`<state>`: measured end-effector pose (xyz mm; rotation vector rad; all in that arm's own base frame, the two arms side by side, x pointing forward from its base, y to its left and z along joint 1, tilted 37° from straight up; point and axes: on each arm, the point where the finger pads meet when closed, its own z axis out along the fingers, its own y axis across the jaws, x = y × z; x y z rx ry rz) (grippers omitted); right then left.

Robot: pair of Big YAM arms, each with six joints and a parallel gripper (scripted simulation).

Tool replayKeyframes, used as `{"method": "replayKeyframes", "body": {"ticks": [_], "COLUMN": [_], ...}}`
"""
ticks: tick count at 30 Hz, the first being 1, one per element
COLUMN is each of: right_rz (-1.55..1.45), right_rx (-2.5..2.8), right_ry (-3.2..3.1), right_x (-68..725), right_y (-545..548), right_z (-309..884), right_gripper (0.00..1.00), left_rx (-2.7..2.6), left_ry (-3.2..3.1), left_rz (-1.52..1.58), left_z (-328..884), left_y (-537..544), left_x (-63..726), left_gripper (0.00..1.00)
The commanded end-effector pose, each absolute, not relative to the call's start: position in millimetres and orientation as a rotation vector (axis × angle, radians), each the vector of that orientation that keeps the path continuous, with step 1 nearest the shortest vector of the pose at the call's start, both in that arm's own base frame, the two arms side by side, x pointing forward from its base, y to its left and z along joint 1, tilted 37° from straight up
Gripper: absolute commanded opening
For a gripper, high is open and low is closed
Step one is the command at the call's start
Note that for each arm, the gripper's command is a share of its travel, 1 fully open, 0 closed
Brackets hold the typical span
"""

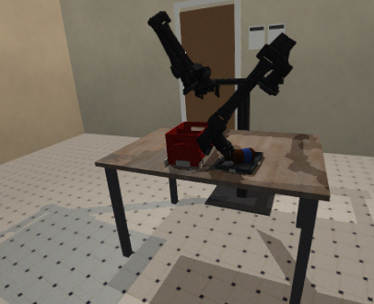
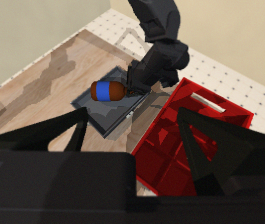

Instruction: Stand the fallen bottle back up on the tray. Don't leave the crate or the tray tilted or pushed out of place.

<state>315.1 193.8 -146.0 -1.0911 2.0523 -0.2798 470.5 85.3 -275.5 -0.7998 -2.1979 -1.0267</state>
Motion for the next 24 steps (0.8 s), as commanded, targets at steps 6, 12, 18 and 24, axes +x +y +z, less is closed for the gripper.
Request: {"method": "replayKeyframes", "body": {"ticks": [6, 12, 18, 24], "right_rz": [-0.280, -0.280, -0.280, -0.280], "right_rx": [-1.096, -1.096, -1.096, -1.096], "right_ry": [2.045, 2.045, 2.045, 2.045], "right_x": [315.3, 315.3, 315.3, 315.3], "right_y": [194.5, 194.5, 194.5, 194.5], "right_z": [-145.3, -145.3, -145.3, -145.3], "right_gripper": [1.00, 1.00, 1.00, 1.00], "left_rx": [-0.941, -0.957, -0.934, -0.948], "left_ry": [-2.347, -2.381, -2.399, -2.387], "left_rz": [-0.947, -0.916, -0.913, -0.908], "left_z": [-242.1, -242.8, -245.6, -256.3], "left_y": [62.7, 65.4, 66.5, 69.0], "left_x": [487.4, 476.3, 470.4, 471.6], "left_gripper": [0.53, 0.53, 0.53, 0.53]}}
